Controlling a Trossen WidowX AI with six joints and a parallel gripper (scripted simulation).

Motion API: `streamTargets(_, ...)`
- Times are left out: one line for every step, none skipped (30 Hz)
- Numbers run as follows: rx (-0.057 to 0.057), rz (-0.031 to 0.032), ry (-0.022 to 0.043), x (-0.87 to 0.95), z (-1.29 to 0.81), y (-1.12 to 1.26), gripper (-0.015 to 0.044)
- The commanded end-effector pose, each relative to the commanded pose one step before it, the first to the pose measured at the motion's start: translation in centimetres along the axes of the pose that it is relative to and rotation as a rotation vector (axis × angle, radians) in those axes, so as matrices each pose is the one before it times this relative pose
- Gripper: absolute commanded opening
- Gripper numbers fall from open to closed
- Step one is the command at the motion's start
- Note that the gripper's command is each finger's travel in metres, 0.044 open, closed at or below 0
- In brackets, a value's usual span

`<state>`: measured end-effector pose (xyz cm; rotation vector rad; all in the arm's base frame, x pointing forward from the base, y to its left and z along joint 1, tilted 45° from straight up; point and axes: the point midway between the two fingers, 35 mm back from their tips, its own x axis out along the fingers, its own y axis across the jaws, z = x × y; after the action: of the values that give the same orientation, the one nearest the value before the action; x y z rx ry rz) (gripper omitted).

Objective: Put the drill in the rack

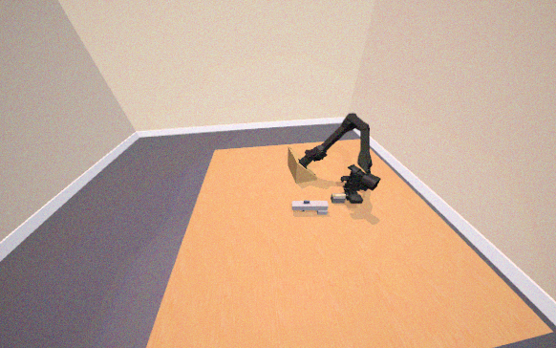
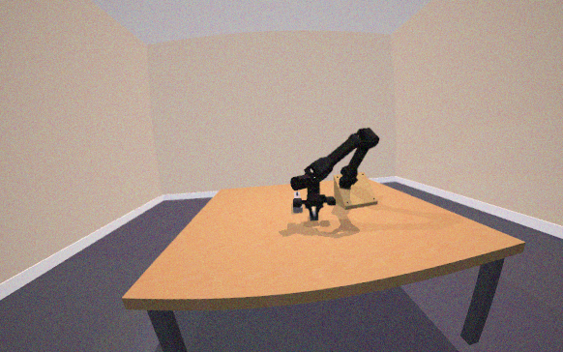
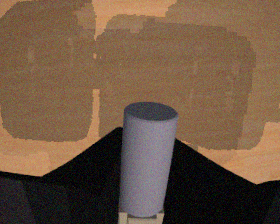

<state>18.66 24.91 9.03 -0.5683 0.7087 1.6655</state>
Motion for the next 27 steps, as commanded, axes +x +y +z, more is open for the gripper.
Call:
streamTargets(0.0054, 0.00160, 0.00490, 0.479, -0.202, 0.074, 0.0000)
streamTargets(0.0000, 0.00002, -0.00004, 0.097, -0.012, 0.005, 0.0000)
streamTargets(0.0000, 0.00002, -0.00004, 0.095, -0.017, 0.006, 0.0000)
streamTargets(0.0000, 0.00003, -0.00004, 0.119, -0.029, 0.012, 0.0000)
streamTargets(0.0000, 0.00003, -0.00004, 0.112, -0.038, 0.014, 0.0000)
streamTargets(0.0000, 0.00003, -0.00003, 0.103, -0.049, 0.013, 0.0000)
streamTargets(0.0000, 0.00002, -0.00001, 0.065, -0.041, 0.009, 0.0000)
streamTargets(0.0000, 0.00002, 0.00000, 0.044, -0.032, 0.006, 0.0000)
streamTargets(0.0000, 0.00001, 0.00000, 0.030, -0.022, 0.005, 0.0000)
streamTargets(0.0000, 0.00001, 0.00000, 0.014, -0.013, 0.006, 0.0000)
streamTargets(0.0000, 0.00001, 0.00000, 0.016, -0.013, 0.006, 0.0000)
streamTargets(0.0000, 0.00001, 0.00000, 0.021, -0.012, 0.007, 0.0000)
streamTargets(0.0000, 0.00001, -0.00001, 0.024, -0.008, 0.008, 0.0000)
streamTargets(0.0000, 0.00001, -0.00001, 0.025, -0.004, 0.008, 0.0000)
streamTargets(0.0000, 0.00001, -0.00001, 0.020, -0.008, 0.009, 0.0000)
streamTargets(0.0000, 0.00001, 0.00000, 0.014, -0.010, 0.007, 0.0000)
streamTargets(0.0000, 0.00001, 0.00000, 0.011, -0.009, 0.006, 0.0000)
streamTargets(0.0000, 0.00001, 0.00000, 0.009, -0.008, 0.005, 0.0000)
streamTargets(0.0000, 0.00000, 0.00000, 0.008, -0.007, 0.005, 0.0000)
streamTargets(0.0000, 0.00000, 0.00000, 0.005, -0.004, 0.003, 0.0000)
streamTargets(0.0000, 0.00000, 0.00000, -0.009, 0.005, 0.004, 0.0000)
streamTargets(0.0000, 0.00000, 0.00000, 0.000, 0.000, 0.000, 0.0000)
streamTargets(0.0000, 0.00000, 0.00000, 0.005, -0.004, 0.004, 0.0000)
streamTargets(0.0000, 0.00000, 0.00000, 0.005, -0.004, 0.004, 0.0000)
streamTargets(0.0000, 0.00000, 0.00000, 0.000, 0.000, 0.000, 0.0000)
streamTargets(0.0000, 0.00001, 0.00000, 0.009, -0.005, 0.009, 0.0000)
streamTargets(0.0000, 0.00000, 0.00000, 0.000, 0.000, 0.000, 0.0000)
